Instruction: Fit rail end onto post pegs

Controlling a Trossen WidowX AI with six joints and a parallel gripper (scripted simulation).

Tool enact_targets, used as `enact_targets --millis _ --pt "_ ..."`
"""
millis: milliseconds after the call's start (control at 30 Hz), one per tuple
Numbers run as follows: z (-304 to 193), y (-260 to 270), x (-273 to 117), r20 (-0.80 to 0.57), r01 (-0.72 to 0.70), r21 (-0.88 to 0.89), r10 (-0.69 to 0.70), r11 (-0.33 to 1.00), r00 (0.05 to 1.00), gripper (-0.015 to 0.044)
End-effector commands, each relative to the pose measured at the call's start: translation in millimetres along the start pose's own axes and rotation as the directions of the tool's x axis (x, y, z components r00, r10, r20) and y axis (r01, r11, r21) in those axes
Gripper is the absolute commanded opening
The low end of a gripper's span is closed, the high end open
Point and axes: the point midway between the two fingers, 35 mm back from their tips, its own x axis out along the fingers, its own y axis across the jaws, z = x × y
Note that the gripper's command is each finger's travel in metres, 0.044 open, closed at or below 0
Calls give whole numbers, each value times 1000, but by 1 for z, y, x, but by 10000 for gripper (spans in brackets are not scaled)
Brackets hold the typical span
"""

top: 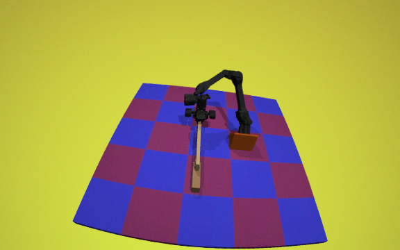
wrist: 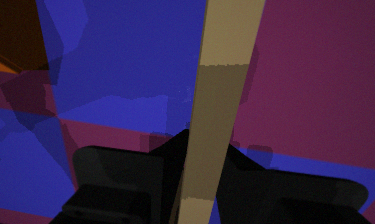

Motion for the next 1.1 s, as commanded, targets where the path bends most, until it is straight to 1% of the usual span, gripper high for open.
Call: enact_targets --millis 0,1067 --pt "-3 -3 -4 2 11 0 -11 1000 1000 0" --pt "-12 -2 -3 1 11 0 -11 1000 1000 0"
